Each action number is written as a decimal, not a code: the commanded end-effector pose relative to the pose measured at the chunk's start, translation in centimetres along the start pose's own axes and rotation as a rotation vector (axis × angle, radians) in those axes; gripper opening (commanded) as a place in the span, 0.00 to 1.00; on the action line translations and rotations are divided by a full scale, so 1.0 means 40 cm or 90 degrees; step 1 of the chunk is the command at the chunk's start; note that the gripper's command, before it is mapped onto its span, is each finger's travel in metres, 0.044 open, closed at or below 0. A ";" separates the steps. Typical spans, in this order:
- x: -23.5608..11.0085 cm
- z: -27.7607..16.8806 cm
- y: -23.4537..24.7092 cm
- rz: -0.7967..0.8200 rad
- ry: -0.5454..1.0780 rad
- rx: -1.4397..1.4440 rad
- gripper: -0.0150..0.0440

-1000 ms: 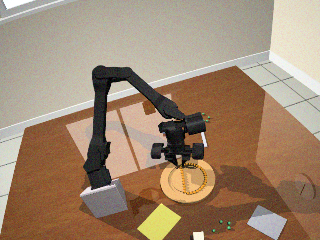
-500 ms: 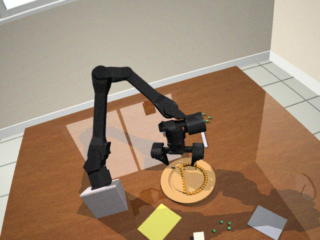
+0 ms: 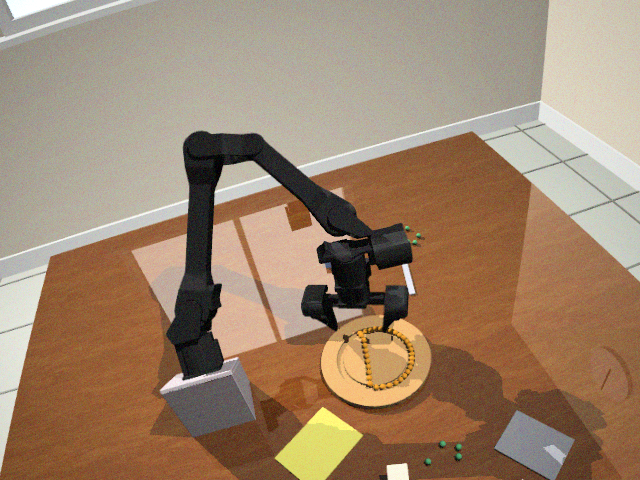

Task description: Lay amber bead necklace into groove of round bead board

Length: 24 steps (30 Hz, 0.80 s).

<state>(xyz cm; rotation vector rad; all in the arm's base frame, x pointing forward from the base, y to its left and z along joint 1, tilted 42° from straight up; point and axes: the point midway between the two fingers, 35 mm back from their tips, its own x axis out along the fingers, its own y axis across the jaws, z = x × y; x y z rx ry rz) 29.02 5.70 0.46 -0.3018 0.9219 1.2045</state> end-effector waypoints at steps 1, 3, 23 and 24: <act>-0.001 -0.001 0.000 0.002 -0.002 0.011 0.96; -0.007 -0.019 -0.010 0.000 0.000 0.113 0.87; -0.079 -0.284 -0.078 -0.003 0.001 1.525 0.46; -0.080 -0.287 -0.078 -0.003 0.001 1.545 0.46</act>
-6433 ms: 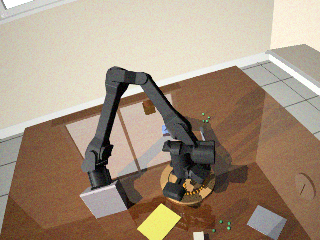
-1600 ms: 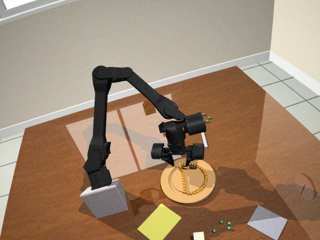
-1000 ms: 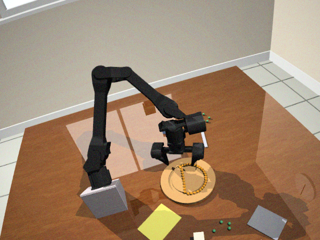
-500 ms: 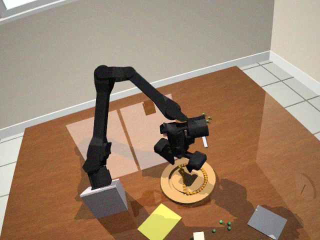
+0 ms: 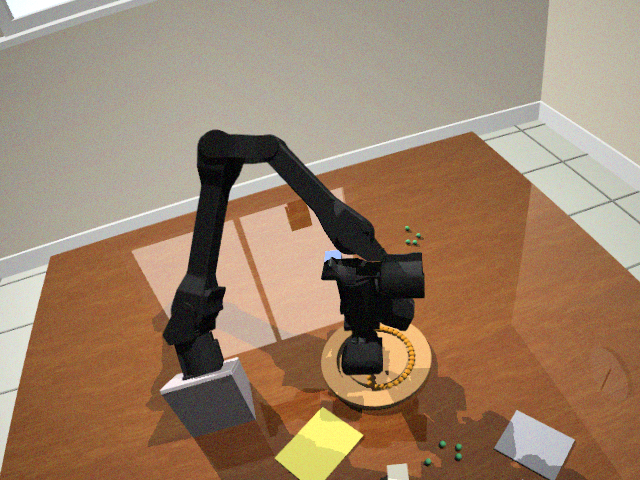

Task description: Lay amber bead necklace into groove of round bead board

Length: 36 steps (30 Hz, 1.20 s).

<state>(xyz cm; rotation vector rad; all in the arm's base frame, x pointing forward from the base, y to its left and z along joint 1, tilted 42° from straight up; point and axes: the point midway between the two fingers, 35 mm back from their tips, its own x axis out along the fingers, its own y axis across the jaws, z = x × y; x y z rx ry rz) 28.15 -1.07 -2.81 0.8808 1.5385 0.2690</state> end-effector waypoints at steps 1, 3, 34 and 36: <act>-0.027 0.003 -0.118 -0.006 0.007 0.605 0.46; -0.027 0.003 -0.118 -0.006 0.007 0.605 0.46; 0.012 0.008 -0.118 -0.004 0.003 0.601 0.46; 0.020 0.007 -0.118 -0.004 0.003 0.602 0.46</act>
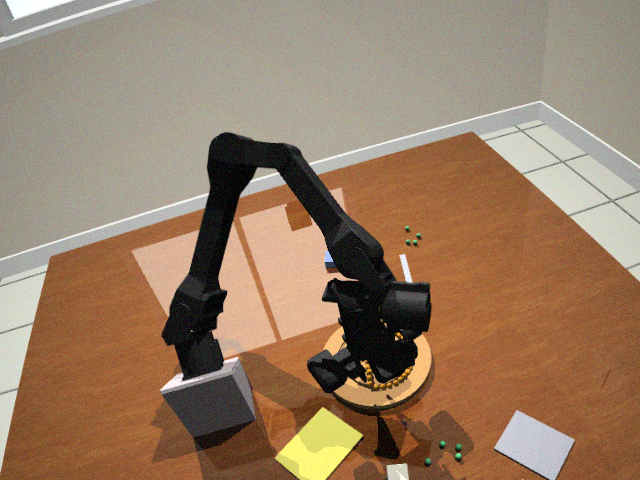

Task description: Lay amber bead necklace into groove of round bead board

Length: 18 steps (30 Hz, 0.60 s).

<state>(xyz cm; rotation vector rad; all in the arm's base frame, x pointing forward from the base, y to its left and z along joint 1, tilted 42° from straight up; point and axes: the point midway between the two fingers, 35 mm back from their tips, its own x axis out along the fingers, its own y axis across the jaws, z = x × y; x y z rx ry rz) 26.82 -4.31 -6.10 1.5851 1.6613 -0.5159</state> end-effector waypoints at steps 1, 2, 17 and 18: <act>0.019 -0.004 -0.002 -0.001 0.005 0.003 0.46; 0.023 -0.004 -0.002 -0.001 0.005 0.004 0.46; 0.068 -0.008 -0.007 -0.003 0.008 0.007 0.46; 0.062 -0.005 -0.005 -0.004 0.005 0.004 0.41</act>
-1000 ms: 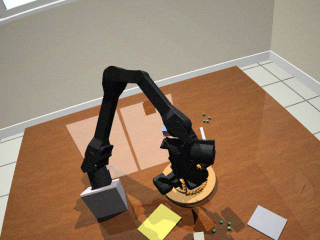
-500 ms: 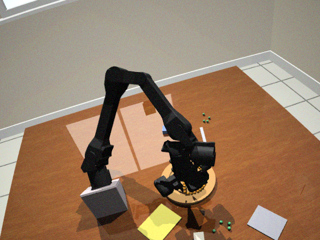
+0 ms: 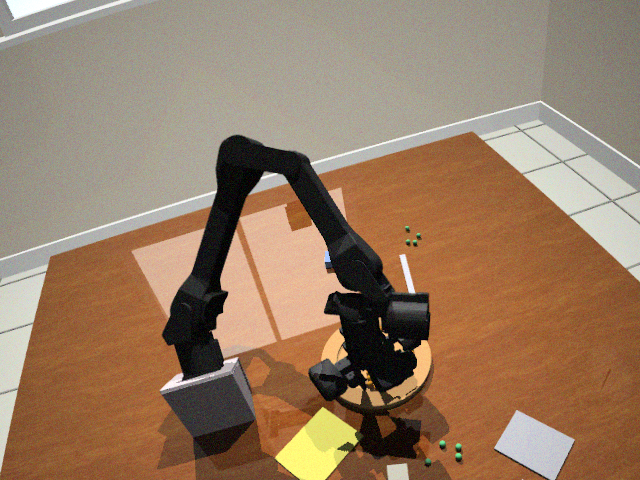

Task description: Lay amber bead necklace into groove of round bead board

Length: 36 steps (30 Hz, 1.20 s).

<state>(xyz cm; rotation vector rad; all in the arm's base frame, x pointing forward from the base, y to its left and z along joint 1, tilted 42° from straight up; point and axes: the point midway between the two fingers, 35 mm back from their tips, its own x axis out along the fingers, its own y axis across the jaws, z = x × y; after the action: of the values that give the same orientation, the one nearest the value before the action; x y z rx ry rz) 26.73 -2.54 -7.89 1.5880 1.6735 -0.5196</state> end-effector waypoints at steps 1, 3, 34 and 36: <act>-0.001 0.000 0.001 0.000 0.000 0.000 0.37; -0.001 0.000 0.001 0.000 0.000 0.000 0.28; -0.001 0.000 0.001 0.000 0.000 0.000 0.25; -0.001 0.000 0.001 0.000 0.000 0.000 0.25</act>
<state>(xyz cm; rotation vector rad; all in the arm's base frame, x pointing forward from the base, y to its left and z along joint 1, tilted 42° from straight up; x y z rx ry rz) 26.74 -2.57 -7.88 1.5885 1.6722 -0.5196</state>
